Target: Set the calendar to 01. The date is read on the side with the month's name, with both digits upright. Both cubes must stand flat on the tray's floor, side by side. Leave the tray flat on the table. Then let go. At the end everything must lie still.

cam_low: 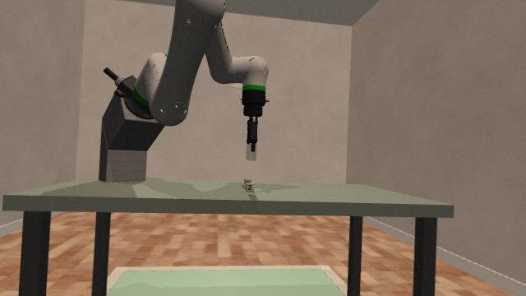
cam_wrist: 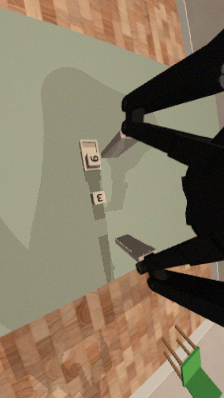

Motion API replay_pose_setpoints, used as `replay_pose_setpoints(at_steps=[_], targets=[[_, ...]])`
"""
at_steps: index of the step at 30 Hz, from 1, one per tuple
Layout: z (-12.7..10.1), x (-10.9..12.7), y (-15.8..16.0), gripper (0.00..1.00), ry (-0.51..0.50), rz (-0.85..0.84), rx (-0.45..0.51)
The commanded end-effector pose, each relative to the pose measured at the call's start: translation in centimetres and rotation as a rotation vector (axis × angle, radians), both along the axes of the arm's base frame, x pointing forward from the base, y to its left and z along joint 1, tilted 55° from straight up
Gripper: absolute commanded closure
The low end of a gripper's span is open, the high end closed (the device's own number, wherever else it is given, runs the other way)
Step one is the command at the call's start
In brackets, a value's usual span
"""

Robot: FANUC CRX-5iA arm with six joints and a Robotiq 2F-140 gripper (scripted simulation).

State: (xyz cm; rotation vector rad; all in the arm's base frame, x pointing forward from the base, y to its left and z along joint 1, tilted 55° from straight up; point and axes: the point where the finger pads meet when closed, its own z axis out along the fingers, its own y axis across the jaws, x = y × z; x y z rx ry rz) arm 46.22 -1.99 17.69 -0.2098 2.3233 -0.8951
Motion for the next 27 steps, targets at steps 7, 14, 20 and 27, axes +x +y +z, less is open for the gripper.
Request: replay_pose_setpoints(at_steps=[7,14,20,27], targets=[[0.01,0.0,0.03,0.0,0.0,0.0,0.0],[0.0,0.01,0.01,0.0,-0.02,-0.02,0.022],[-0.07,0.1,-0.08,0.0,-0.148,-0.153,0.165],[-0.14,0.18,-0.16,0.0,-0.261,-0.27,0.291]])
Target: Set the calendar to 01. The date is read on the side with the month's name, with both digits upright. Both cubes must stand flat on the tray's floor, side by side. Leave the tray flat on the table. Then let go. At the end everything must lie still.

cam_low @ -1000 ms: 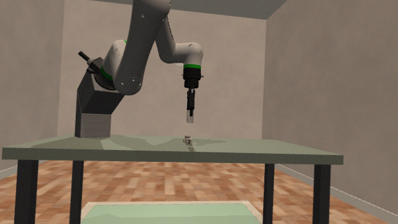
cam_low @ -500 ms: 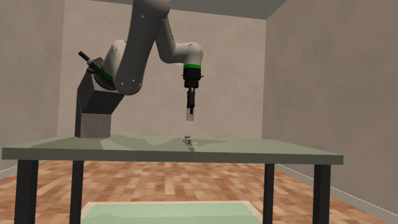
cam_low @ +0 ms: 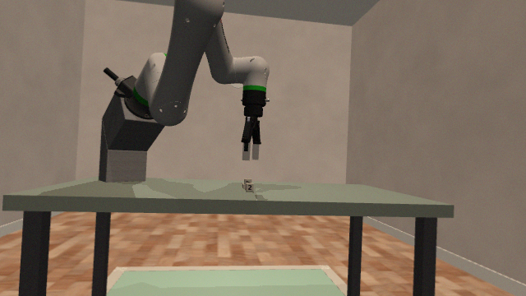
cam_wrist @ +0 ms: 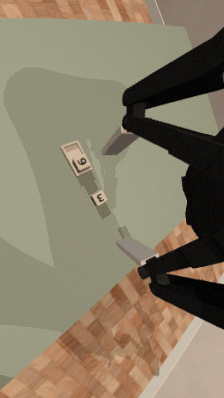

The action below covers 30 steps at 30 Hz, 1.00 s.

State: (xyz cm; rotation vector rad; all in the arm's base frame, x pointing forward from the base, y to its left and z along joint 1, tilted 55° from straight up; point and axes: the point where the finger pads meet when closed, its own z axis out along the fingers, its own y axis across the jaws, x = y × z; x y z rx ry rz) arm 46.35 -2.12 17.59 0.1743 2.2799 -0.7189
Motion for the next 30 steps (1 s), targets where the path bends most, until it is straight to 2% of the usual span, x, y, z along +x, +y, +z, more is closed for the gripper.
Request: replay_pose_setpoints(at_steps=[1,4,6,19,21,23,30], targets=[[-0.05,0.06,-0.04,0.0,-0.104,-0.1,0.098],[-0.06,0.08,-0.05,0.0,-0.12,-0.117,0.116],[-0.1,0.12,-0.09,0.0,-0.182,-0.182,0.185],[-0.22,0.26,-0.24,0.0,-0.387,-0.397,0.414],[-0.22,0.26,-0.24,0.0,-0.387,-0.397,0.414],[-0.25,0.31,-0.28,0.0,-0.448,-0.462,0.482],[-0.32,0.38,-0.36,0.0,-0.554,-0.573,0.601]])
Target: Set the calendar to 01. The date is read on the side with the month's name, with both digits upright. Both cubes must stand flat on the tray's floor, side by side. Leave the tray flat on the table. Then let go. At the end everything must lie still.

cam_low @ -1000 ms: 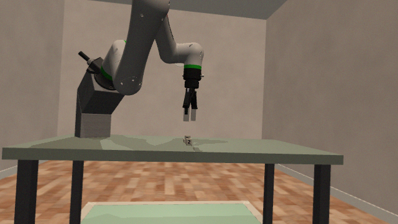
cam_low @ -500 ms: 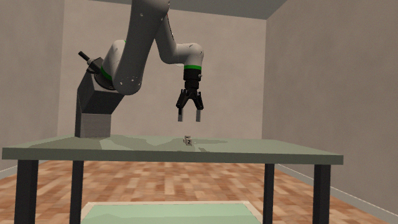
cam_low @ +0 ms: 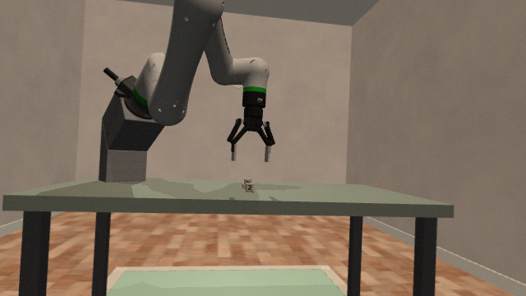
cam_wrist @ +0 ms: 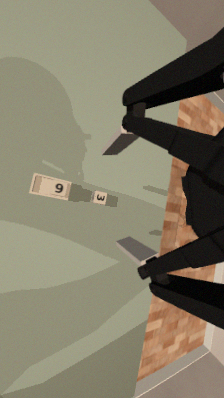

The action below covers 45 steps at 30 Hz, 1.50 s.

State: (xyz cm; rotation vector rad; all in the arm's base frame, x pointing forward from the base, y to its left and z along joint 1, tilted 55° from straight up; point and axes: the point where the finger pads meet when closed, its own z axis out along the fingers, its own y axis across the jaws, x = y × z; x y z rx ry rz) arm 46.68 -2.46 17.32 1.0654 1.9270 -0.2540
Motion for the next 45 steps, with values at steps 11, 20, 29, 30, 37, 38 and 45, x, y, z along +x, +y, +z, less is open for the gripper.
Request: replay_pose_setpoints(at_steps=[11,20,29,30,37,38,45], targets=[[-0.12,0.13,-0.11,0.0,-0.207,-0.208,0.21],[-0.12,0.13,-0.11,0.72,-0.21,-0.211,0.213],[-0.12,0.13,-0.11,0.72,-0.21,-0.211,0.213],[-0.12,0.13,-0.11,0.72,-0.21,-0.211,0.213],[-0.12,0.13,-0.11,0.72,-0.21,-0.211,0.213],[-0.12,0.13,-0.11,0.72,-0.21,-0.211,0.213],[-0.12,0.13,-0.11,0.72,-0.21,-0.211,0.213]])
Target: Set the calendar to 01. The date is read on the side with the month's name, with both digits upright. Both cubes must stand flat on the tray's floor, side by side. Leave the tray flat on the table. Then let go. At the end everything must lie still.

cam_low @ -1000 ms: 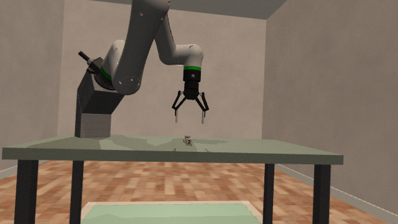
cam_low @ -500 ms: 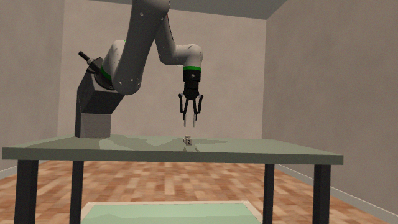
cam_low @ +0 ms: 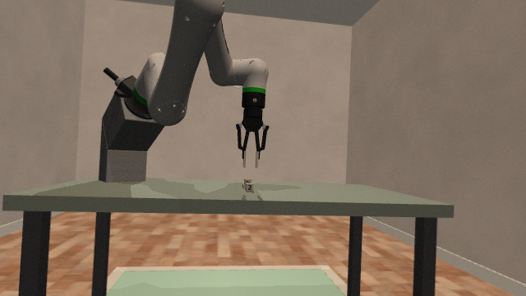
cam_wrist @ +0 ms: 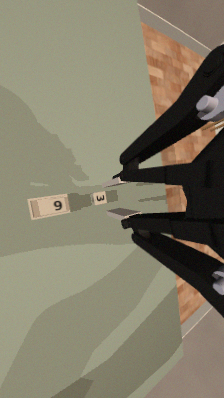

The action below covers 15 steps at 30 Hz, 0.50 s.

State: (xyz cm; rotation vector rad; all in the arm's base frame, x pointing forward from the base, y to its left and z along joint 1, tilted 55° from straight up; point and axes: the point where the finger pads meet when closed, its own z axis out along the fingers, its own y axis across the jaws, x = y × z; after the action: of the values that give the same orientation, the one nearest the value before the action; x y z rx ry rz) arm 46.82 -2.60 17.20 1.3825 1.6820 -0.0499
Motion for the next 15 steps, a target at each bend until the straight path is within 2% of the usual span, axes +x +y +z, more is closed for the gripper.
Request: replay_pose_setpoints(at_steps=[1,15], targets=[[0.01,0.0,0.03,0.72,0.0,0.0,0.0],[-0.14,0.15,-0.11,0.72,0.0,0.0,0.0]])
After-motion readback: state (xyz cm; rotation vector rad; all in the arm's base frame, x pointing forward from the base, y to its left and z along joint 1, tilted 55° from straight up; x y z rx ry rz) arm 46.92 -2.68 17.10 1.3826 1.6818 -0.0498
